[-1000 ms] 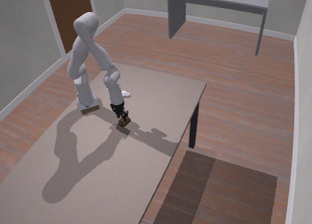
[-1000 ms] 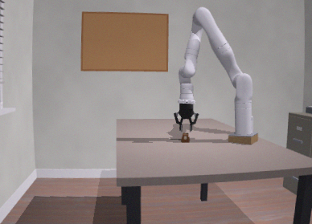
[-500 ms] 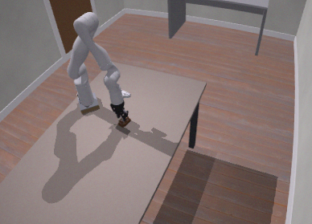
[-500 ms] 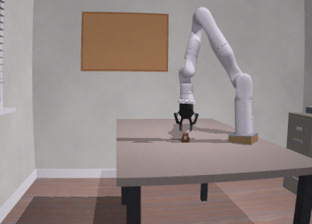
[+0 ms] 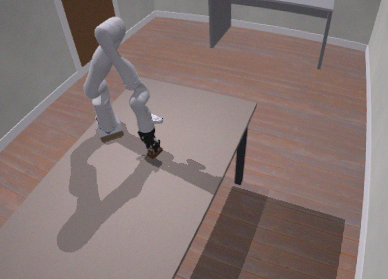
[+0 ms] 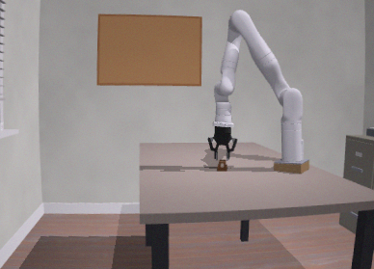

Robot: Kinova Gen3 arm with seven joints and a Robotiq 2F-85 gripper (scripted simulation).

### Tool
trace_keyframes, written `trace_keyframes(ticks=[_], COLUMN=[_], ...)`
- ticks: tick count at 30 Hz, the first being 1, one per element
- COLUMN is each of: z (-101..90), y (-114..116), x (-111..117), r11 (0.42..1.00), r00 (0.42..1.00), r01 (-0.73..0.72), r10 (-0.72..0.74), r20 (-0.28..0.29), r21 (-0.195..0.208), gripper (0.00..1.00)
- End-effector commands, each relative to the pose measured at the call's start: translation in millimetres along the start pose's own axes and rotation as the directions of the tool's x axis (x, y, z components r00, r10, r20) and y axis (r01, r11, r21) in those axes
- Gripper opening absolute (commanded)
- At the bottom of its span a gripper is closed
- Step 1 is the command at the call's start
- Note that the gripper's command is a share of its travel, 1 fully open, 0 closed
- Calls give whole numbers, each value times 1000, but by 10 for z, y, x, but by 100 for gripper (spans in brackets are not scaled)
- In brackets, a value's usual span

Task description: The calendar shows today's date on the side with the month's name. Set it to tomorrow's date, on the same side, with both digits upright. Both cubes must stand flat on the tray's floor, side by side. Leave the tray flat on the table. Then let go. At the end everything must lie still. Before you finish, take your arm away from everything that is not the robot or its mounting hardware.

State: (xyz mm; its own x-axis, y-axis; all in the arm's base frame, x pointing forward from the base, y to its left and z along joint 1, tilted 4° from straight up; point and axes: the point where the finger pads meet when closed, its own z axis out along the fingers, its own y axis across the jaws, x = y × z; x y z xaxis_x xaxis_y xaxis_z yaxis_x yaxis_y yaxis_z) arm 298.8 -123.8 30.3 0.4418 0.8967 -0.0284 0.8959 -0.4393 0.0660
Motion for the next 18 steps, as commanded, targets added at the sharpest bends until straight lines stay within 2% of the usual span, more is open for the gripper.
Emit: trace_keyframes(ticks=[1,18], z=[66,175], y=[-32,-33], x=[4,4], r11=[1000,1000], r00=[1000,1000], r01=[3,3], r10=[-3,-3], r20=[2,2], r21=[10,10], gripper=[46,46])
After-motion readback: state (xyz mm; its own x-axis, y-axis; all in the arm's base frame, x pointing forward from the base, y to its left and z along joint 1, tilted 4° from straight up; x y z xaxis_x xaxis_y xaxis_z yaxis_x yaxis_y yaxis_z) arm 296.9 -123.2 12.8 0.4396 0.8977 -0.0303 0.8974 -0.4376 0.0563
